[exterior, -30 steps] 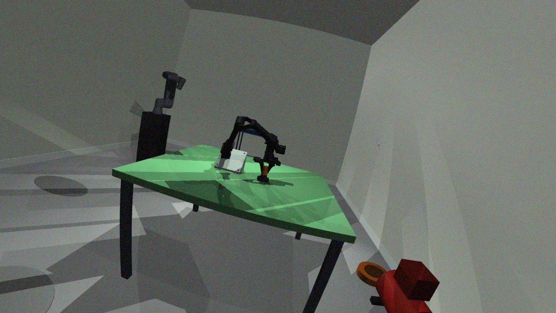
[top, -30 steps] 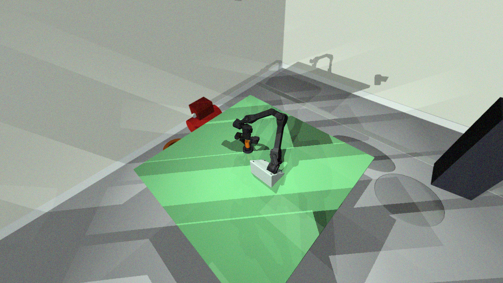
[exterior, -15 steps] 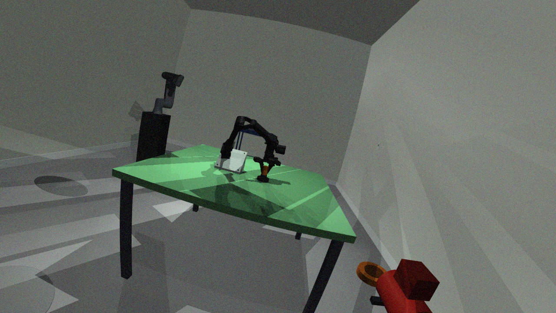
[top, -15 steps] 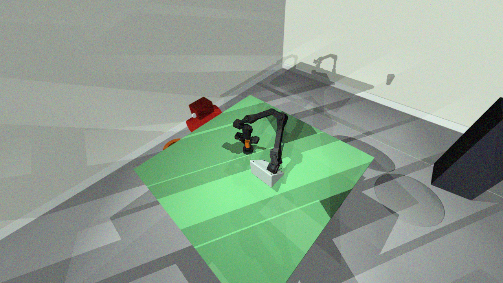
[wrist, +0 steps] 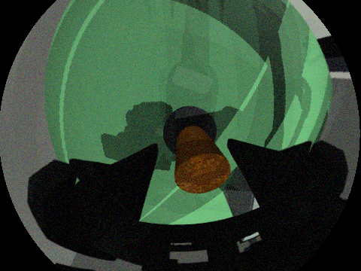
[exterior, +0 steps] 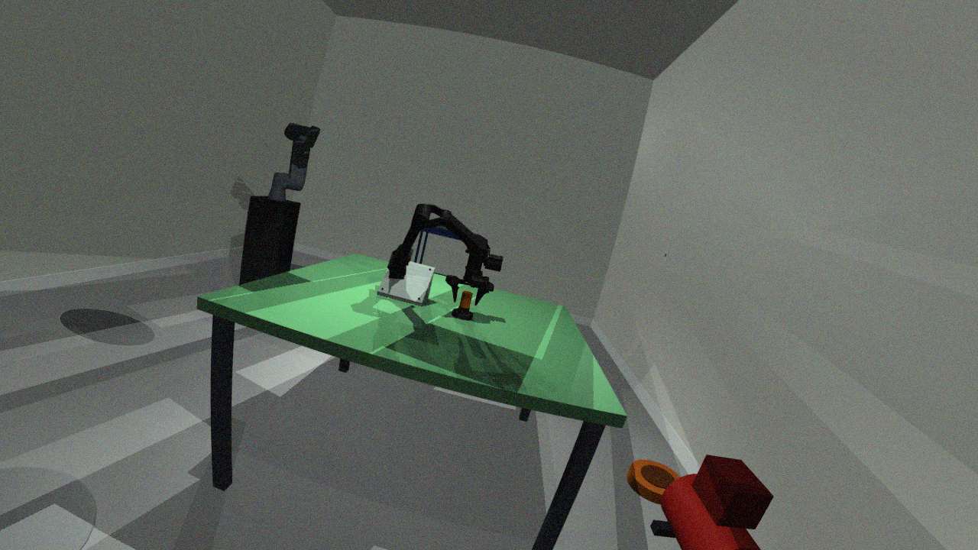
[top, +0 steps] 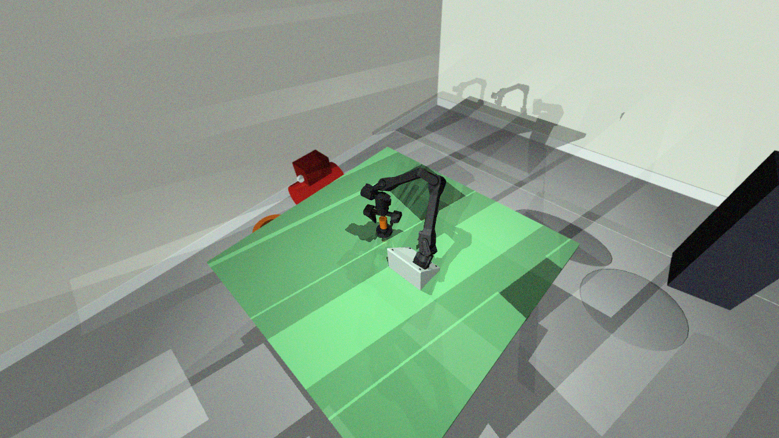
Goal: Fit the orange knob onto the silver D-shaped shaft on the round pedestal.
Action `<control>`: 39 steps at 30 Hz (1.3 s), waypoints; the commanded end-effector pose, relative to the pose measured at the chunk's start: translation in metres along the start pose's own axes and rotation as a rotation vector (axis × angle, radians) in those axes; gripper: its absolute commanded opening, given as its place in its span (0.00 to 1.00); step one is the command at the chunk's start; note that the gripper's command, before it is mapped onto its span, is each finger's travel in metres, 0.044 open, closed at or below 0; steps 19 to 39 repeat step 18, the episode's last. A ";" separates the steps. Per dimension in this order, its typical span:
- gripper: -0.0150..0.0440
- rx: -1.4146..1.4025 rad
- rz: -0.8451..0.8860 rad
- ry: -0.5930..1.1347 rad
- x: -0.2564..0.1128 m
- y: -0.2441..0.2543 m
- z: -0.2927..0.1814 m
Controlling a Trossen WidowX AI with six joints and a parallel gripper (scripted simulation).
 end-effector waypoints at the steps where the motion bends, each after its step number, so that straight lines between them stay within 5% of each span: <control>1: 1.00 0.000 0.000 0.001 0.000 0.000 0.000; 5: 1.00 0.000 0.001 0.002 -0.010 0.002 0.000; 12: 1.00 -0.001 0.001 0.005 -0.094 0.001 -0.001; 39: 1.00 -0.001 0.001 0.005 -0.094 0.004 -0.001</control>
Point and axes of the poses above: the point midway between the two fingers, 35 mm back from their tips, its own x axis out along the fingers, its own y axis across the jaws, z = x × y, the point moved 1 cm from there along -x, back along the fingers, and after that the axes turned 4 degrees about -x, right-handed, at the moved point
